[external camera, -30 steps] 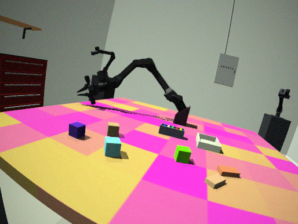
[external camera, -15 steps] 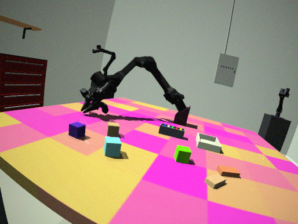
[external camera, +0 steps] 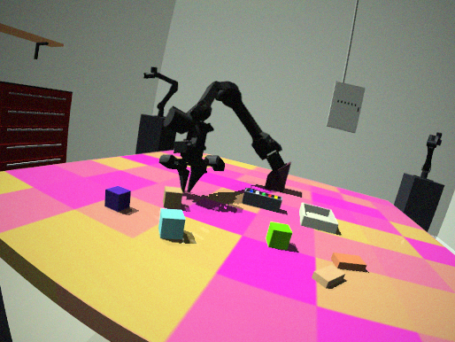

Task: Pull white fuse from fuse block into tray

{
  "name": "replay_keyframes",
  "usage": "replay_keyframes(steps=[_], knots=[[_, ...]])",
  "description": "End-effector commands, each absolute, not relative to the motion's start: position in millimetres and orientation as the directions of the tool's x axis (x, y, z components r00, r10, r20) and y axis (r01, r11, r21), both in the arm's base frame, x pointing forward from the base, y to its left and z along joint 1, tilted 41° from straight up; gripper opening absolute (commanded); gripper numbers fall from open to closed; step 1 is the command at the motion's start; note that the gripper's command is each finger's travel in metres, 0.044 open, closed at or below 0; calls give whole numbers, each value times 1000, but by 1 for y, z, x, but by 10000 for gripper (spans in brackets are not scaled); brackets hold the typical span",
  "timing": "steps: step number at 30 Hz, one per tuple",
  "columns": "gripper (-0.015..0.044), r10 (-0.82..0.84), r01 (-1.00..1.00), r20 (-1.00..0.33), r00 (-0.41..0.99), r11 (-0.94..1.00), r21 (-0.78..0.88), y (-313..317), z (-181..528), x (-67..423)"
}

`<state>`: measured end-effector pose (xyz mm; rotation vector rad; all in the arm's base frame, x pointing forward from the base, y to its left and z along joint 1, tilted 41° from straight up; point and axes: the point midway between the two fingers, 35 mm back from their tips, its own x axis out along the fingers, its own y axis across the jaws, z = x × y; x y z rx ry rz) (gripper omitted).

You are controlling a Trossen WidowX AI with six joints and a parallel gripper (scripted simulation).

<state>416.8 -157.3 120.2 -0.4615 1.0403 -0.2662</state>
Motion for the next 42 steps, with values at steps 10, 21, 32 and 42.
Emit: replay_keyframes(steps=[10,21,32,42], knots=[[73,-558,-75,-825,90,822,-564,-5,40,322],[73,-647,-129,-761,51,751,-647,13,38,294],[73,-647,-129,-761,51,751,-647,6,31,295],[73,-647,-129,-761,51,751,-648,0,23,295]])
